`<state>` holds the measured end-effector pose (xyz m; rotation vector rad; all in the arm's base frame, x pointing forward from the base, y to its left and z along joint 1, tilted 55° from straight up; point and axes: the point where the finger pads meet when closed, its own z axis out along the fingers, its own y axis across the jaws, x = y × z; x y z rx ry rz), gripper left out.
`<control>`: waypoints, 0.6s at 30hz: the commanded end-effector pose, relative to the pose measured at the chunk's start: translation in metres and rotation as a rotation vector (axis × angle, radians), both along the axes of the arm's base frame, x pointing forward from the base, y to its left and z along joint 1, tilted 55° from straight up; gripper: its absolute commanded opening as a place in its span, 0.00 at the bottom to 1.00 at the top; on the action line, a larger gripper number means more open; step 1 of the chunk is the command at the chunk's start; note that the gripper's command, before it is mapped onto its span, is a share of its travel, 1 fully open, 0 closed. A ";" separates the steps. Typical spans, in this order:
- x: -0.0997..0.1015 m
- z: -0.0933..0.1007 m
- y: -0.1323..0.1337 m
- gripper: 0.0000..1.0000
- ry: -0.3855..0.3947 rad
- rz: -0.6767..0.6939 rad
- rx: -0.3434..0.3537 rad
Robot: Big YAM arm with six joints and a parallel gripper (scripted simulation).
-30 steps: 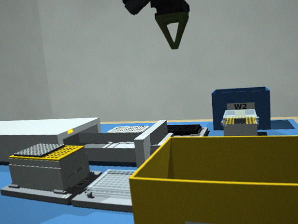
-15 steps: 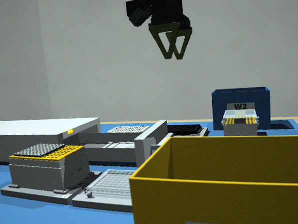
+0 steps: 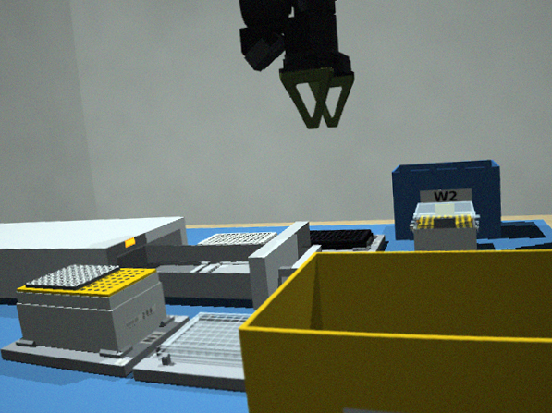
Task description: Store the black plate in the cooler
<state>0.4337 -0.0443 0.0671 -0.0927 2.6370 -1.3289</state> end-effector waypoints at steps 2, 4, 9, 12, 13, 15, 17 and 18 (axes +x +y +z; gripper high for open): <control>0.018 0.018 -0.017 1.00 -0.009 0.011 -0.004; 0.019 0.019 -0.021 1.00 -0.007 0.011 -0.004; 0.024 0.030 -0.034 1.00 -0.014 0.012 -0.002; 0.030 0.037 -0.045 1.00 -0.020 0.012 -0.003; 0.031 0.039 -0.048 1.00 -0.020 0.012 -0.003; 0.032 0.041 -0.055 1.00 -0.016 0.012 -0.004; 0.032 0.037 -0.062 1.00 0.003 0.012 -0.006; 0.034 0.038 -0.066 1.00 0.005 0.012 -0.007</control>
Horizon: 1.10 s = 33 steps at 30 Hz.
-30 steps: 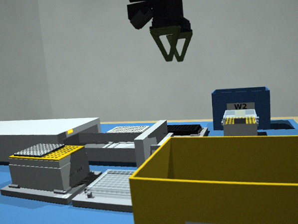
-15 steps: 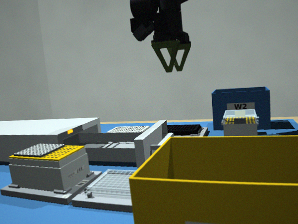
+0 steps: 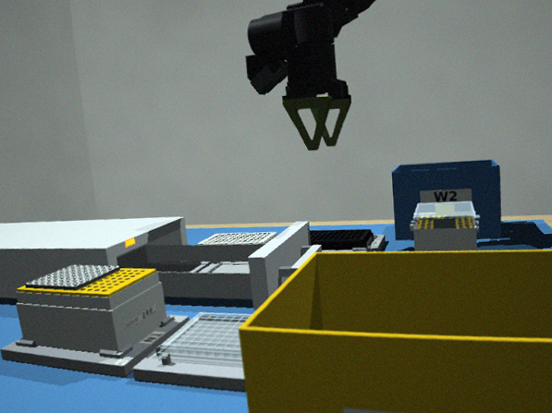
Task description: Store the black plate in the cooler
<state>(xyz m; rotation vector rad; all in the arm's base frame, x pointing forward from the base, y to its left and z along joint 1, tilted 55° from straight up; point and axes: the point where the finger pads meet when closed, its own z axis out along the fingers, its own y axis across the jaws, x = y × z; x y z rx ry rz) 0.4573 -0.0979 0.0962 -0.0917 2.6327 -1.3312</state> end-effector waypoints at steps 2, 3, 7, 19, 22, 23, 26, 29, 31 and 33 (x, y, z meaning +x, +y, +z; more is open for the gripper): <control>0.014 0.020 -0.019 1.00 -0.009 0.012 -0.004; 0.014 0.020 -0.019 1.00 -0.009 0.012 -0.004; 0.019 0.027 -0.029 1.00 -0.012 0.012 -0.005; 0.016 0.027 -0.061 1.00 0.045 0.012 -0.008; 0.025 0.033 -0.053 1.00 0.017 0.024 -0.009; 0.025 0.033 -0.053 1.00 0.017 0.024 -0.009; 0.025 0.033 -0.053 1.00 0.017 0.024 -0.009; 0.026 0.025 -0.064 1.00 0.027 0.013 -0.008; 0.024 0.021 -0.066 1.00 0.034 0.012 -0.008; 0.022 0.017 -0.068 1.00 0.041 0.013 -0.007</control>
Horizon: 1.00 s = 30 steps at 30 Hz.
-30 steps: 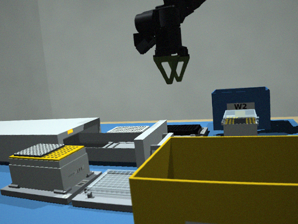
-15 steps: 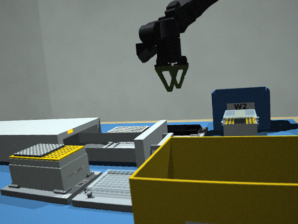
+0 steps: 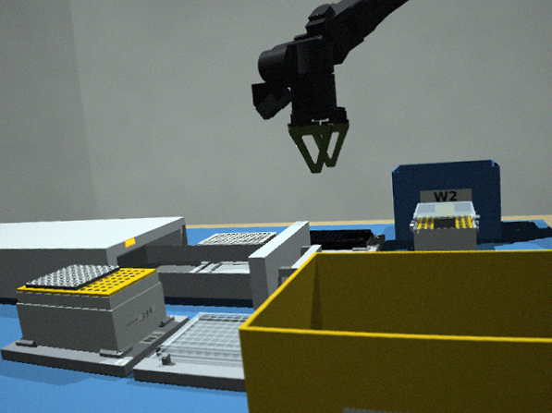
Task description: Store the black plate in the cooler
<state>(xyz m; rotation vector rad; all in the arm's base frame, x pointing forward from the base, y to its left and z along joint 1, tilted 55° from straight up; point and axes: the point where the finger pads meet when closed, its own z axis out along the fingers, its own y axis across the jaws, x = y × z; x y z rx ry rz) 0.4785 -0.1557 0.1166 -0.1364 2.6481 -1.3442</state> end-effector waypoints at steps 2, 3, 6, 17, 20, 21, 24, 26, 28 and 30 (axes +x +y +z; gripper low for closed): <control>0.000 -0.004 -0.012 1.00 0.007 -0.004 -0.001; 0.002 -0.003 -0.013 1.00 0.002 -0.004 -0.001; 0.007 0.007 -0.015 1.00 -0.022 -0.004 -0.004; 0.006 -0.008 -0.026 1.00 -0.006 -0.004 -0.003; 0.005 -0.017 -0.029 1.00 0.008 -0.004 -0.001; 0.005 -0.017 -0.029 1.00 0.008 -0.004 -0.001; 0.005 -0.018 -0.031 1.00 0.007 -0.004 -0.001; 0.007 -0.020 -0.034 1.00 0.006 -0.004 -0.001; 0.006 -0.021 -0.036 1.00 0.007 -0.004 -0.001; 0.007 -0.022 -0.038 1.00 0.005 -0.004 -0.002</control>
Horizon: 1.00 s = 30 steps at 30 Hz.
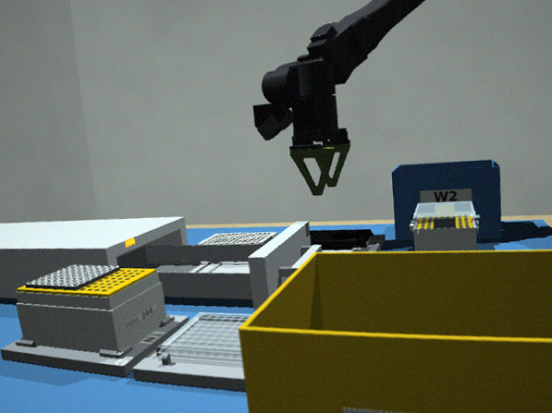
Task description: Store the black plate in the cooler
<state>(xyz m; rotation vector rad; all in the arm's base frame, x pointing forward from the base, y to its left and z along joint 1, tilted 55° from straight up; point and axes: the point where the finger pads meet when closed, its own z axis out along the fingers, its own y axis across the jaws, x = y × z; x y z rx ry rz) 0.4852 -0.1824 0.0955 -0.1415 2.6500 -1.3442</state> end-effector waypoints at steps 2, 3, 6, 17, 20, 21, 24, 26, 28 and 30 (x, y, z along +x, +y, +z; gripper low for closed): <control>0.001 -0.003 -0.013 1.00 0.002 -0.006 -0.002; 0.002 -0.004 -0.014 1.00 0.003 -0.006 -0.002; 0.001 -0.007 -0.017 1.00 0.005 -0.006 -0.001; 0.005 -0.012 -0.027 1.00 0.001 -0.006 -0.002; 0.006 -0.015 -0.031 1.00 0.001 -0.006 -0.002; 0.006 -0.013 -0.032 1.00 -0.004 -0.006 -0.003; 0.007 -0.016 -0.035 1.00 -0.003 -0.006 -0.003; 0.007 -0.016 -0.035 1.00 -0.003 -0.006 -0.003; 0.008 -0.019 -0.037 1.00 -0.001 -0.006 -0.003; 0.009 -0.020 -0.039 1.00 -0.002 -0.005 -0.003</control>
